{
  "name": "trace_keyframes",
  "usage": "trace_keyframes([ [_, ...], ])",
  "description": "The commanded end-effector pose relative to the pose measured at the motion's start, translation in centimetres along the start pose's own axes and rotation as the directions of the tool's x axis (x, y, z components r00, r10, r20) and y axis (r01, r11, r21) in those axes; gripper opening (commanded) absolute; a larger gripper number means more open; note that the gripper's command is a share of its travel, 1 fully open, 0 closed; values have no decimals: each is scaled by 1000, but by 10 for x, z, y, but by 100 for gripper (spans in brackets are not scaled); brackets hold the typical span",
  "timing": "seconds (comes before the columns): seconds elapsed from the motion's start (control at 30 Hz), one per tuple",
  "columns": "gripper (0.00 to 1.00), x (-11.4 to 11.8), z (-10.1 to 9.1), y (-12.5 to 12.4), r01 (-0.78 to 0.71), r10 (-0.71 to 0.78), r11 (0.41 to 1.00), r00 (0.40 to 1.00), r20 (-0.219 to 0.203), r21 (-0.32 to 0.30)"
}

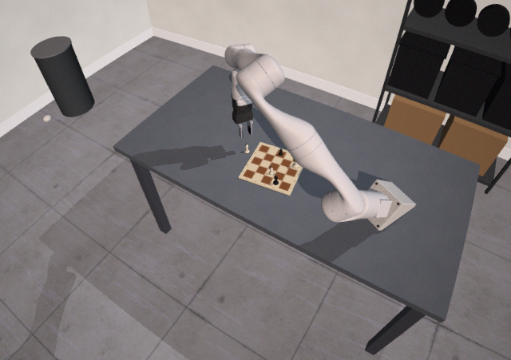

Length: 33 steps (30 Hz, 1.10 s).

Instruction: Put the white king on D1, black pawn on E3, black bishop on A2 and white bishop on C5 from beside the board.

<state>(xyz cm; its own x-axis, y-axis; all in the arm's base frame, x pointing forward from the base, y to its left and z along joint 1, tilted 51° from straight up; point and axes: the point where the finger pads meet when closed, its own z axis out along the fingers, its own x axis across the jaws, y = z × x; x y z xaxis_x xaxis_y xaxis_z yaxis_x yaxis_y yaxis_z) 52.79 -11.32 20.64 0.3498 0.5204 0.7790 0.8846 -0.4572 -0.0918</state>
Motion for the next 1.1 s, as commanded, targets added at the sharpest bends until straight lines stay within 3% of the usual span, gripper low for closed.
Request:
trace_keyframes([
  [0.0,73,-3,4,0,-10,10,1000,1000,5,1],
  [1.07,73,-3,43,0,-10,10,1000,1000,5,1],
])
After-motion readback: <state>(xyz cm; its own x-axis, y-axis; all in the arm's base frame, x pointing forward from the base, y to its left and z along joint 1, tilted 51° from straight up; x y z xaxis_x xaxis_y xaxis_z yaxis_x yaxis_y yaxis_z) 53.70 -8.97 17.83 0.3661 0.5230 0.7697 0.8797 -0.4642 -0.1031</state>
